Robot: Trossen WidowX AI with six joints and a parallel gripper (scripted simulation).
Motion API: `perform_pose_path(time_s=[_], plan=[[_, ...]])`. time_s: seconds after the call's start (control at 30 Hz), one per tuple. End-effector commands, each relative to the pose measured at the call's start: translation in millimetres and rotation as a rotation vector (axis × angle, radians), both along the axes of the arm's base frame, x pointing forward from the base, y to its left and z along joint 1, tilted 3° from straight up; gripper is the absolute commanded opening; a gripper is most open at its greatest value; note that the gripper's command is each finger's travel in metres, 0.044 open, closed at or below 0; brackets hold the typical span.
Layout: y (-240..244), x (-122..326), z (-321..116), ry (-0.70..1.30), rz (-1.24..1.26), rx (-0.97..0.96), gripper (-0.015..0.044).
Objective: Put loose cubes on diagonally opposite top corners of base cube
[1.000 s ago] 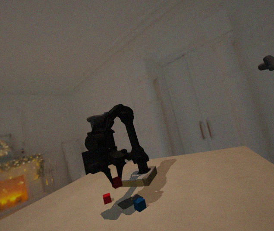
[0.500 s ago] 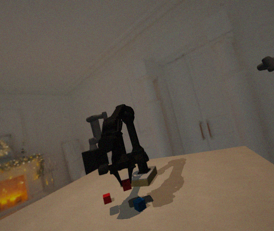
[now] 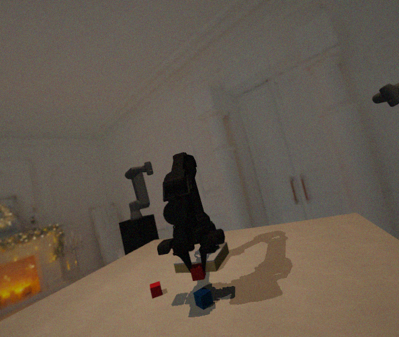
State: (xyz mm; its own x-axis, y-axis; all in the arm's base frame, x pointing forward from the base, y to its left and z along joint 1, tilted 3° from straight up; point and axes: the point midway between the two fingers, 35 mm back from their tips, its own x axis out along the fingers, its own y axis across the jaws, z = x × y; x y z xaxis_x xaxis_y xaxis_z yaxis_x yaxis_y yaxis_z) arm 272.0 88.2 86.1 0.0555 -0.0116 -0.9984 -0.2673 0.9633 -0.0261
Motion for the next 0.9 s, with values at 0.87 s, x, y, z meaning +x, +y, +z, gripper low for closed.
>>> perform_pose_path(time_s=[0.87], plan=[[2, 1, -27, -0.005, -0.064, -0.001, 0.0105]])
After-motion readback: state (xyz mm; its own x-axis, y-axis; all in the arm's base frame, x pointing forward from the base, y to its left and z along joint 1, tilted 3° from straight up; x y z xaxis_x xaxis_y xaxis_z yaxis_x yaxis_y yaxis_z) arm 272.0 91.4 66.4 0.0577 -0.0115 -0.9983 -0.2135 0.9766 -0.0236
